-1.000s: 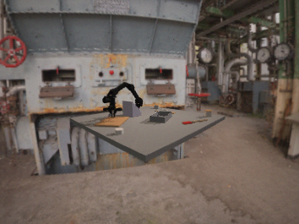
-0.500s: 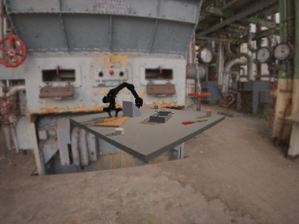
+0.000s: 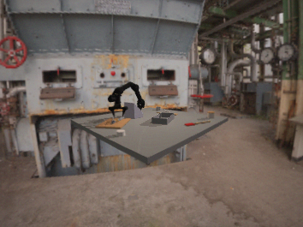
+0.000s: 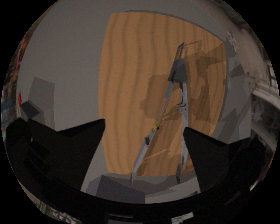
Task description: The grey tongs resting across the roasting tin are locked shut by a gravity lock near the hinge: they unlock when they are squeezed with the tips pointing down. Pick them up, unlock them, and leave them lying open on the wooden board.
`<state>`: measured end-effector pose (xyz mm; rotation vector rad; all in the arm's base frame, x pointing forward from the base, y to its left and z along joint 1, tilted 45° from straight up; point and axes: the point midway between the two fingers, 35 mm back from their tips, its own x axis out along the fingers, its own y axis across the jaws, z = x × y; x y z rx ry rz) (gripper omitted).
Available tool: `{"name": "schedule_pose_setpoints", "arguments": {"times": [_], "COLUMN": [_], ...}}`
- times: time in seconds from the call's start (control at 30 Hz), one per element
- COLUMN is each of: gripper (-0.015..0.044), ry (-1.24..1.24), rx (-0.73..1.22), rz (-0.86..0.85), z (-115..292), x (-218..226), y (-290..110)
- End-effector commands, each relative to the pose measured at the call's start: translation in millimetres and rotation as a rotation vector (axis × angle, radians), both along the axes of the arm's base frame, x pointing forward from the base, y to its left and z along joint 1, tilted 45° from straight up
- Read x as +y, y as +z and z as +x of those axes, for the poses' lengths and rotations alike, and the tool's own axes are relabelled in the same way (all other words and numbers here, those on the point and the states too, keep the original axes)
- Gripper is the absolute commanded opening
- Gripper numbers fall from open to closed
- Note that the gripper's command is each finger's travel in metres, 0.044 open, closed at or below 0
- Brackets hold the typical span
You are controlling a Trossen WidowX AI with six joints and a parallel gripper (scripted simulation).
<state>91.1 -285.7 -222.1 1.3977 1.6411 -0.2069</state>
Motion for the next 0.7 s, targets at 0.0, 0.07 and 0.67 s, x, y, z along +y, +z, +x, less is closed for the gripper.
{"name": "schedule_pose_setpoints", "arguments": {"times": [0.0,0.07,0.67], "gripper": [0.044,0.044,0.044], "ry": [0.013,0.015,0.038], "rx": [-0.007,-0.01,-0.018], "rz": [-0.015,-0.01,-0.019], "z": [49.2,70.2,79.5], "x": [-7.0,-4.0,-32.6], "y": [48.9,70.7,122.5]}}
